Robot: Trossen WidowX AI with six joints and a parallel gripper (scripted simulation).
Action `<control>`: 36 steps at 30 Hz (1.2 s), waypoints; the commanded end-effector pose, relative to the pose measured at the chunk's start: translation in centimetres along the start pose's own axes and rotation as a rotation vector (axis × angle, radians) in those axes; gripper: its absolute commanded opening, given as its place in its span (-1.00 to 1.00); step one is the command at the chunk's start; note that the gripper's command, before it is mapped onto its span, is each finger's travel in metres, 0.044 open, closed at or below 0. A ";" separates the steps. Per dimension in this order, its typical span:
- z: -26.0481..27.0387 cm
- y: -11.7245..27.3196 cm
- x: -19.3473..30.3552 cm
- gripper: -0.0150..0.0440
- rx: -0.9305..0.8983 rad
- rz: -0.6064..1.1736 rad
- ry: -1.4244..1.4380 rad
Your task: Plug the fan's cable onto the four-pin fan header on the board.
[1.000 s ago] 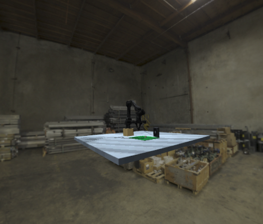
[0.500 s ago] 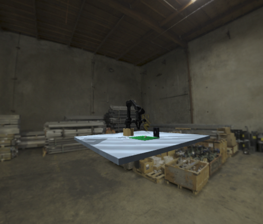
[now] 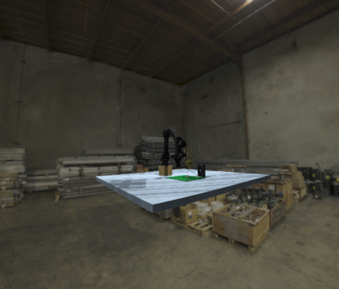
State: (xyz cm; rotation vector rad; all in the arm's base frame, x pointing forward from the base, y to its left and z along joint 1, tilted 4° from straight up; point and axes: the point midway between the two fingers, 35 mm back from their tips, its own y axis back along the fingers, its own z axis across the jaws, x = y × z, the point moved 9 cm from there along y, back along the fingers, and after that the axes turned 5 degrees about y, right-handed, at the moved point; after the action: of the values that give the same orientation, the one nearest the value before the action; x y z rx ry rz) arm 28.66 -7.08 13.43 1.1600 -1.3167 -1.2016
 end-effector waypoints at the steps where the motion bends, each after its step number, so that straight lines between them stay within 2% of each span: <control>1: -0.4 -0.1 0.4 -0.49 -0.021 -0.018 -0.160; 18: -1.3 -0.2 1.6 -0.49 -0.103 -0.058 -0.738; 27: -1.3 -0.3 1.7 -0.49 -0.108 -0.068 -0.761; 36: -0.9 -1.8 2.5 -0.49 -0.118 -0.187 -0.765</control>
State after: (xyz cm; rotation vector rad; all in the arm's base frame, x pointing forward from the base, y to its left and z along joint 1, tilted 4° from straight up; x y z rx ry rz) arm 29.65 -9.41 12.76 0.7381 -1.7099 -1.9032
